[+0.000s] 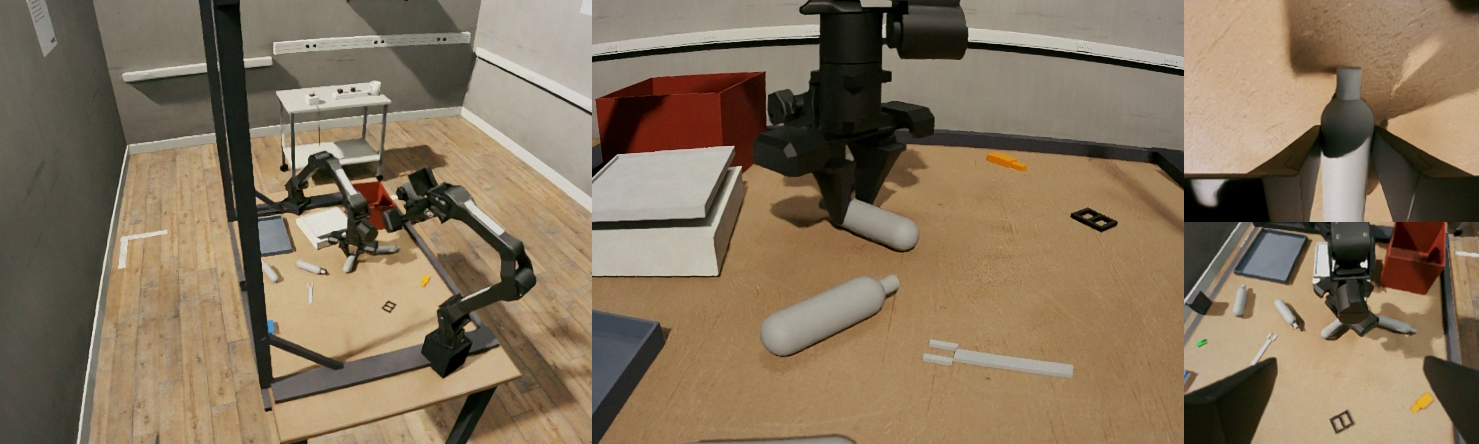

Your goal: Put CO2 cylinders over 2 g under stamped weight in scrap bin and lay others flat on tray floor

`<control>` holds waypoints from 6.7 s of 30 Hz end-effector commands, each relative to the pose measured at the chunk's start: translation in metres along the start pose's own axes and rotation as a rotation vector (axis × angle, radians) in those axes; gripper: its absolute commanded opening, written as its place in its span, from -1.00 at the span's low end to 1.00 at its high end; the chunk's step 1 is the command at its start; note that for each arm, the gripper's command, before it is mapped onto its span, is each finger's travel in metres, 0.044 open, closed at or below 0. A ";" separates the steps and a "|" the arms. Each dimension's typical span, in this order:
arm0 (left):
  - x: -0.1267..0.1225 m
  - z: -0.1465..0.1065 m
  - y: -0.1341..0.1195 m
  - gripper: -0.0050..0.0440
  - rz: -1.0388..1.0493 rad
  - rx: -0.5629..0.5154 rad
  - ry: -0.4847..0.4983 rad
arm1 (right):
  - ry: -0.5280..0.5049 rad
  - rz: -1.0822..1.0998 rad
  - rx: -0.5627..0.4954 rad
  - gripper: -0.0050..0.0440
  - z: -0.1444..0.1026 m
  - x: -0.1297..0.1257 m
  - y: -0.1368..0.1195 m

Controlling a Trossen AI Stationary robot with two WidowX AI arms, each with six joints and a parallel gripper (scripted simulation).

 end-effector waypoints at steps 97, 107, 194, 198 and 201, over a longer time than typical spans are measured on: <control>0.189 -0.139 0.103 -1.00 0.383 0.062 -0.210 | 0.377 3.047 0.091 1.00 0.263 -0.002 0.016; 0.194 -0.134 0.111 -1.00 0.630 0.094 -0.322 | 0.377 3.082 0.095 1.00 0.268 -0.003 0.014; 0.098 -0.152 0.039 -1.00 2.253 -0.314 -0.499 | 0.408 3.080 0.093 1.00 0.263 -0.003 0.020; 0.098 -0.150 0.041 -1.00 2.429 -0.368 -0.477 | 0.408 3.080 0.093 1.00 0.263 -0.003 0.020; 0.097 -0.145 0.041 -1.00 2.567 -0.398 -0.445 | 0.408 3.080 0.093 1.00 0.263 -0.003 0.020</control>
Point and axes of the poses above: on each arm, the point midway between the two fingers, 35 mm back from their tips, its own z axis out along the fingers, its own x axis across the jaws, y = z × x, the point moved 8 cm from there along -z, back along the fingers, and after that the axes turned 5 degrees about z, right-handed, at the moved point
